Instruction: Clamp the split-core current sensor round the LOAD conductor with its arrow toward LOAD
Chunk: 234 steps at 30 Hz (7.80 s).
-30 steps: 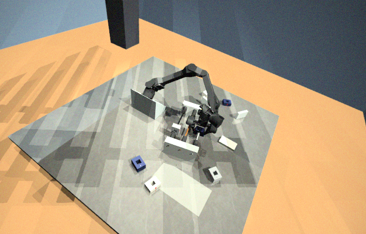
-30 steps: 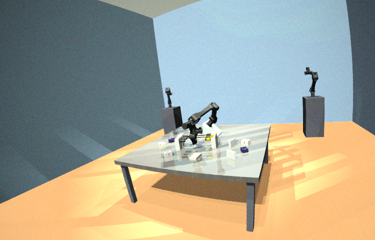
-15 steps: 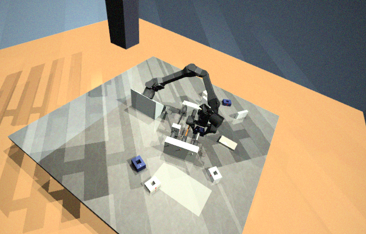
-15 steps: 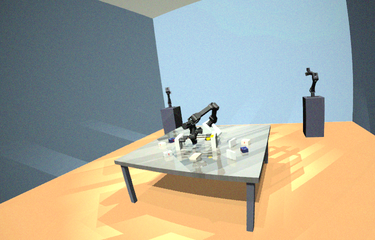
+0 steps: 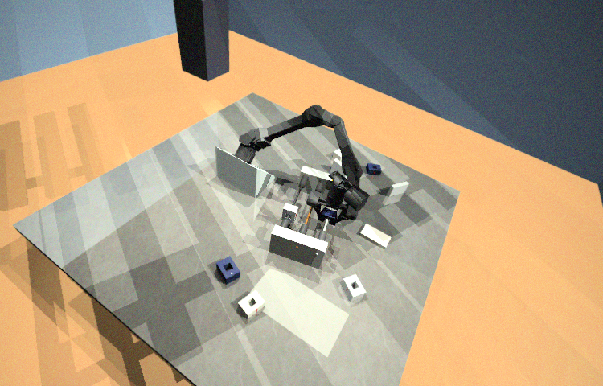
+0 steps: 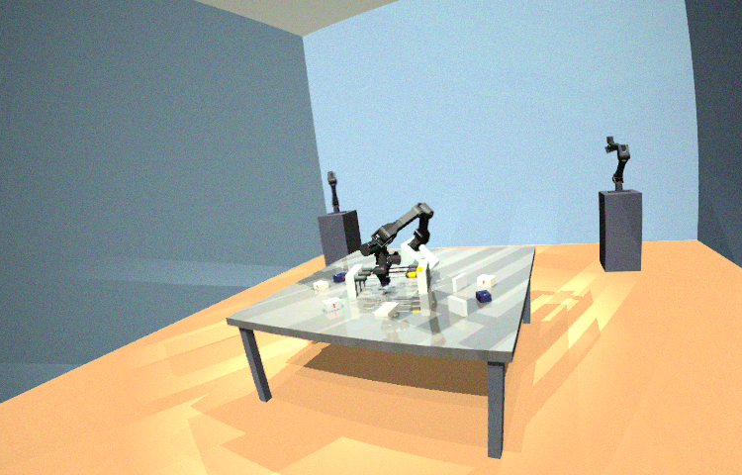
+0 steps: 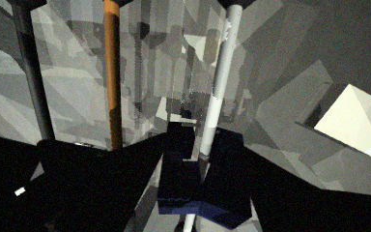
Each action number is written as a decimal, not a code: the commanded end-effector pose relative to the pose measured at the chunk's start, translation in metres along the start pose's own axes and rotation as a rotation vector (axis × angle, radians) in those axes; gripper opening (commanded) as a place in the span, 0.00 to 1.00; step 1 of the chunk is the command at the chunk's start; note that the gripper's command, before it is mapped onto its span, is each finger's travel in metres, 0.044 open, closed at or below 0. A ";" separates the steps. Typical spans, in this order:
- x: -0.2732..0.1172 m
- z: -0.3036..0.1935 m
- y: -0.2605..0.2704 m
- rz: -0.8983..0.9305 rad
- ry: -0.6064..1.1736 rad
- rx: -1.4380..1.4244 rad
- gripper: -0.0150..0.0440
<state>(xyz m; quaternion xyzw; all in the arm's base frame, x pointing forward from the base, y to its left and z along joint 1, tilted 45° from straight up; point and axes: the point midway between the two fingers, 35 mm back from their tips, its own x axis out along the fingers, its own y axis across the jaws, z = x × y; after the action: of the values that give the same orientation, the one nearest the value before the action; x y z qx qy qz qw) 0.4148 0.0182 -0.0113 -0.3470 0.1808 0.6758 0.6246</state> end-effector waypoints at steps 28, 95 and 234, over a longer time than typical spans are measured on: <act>-0.007 -0.008 0.000 -0.011 0.019 0.005 0.25; 0.000 0.000 0.000 0.000 0.000 0.000 0.25; 0.005 -0.007 0.005 0.191 0.016 0.005 0.25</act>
<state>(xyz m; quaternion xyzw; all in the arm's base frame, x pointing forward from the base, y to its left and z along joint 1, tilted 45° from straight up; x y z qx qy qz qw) 0.4121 0.0169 -0.0212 -0.3322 0.2192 0.7295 0.5562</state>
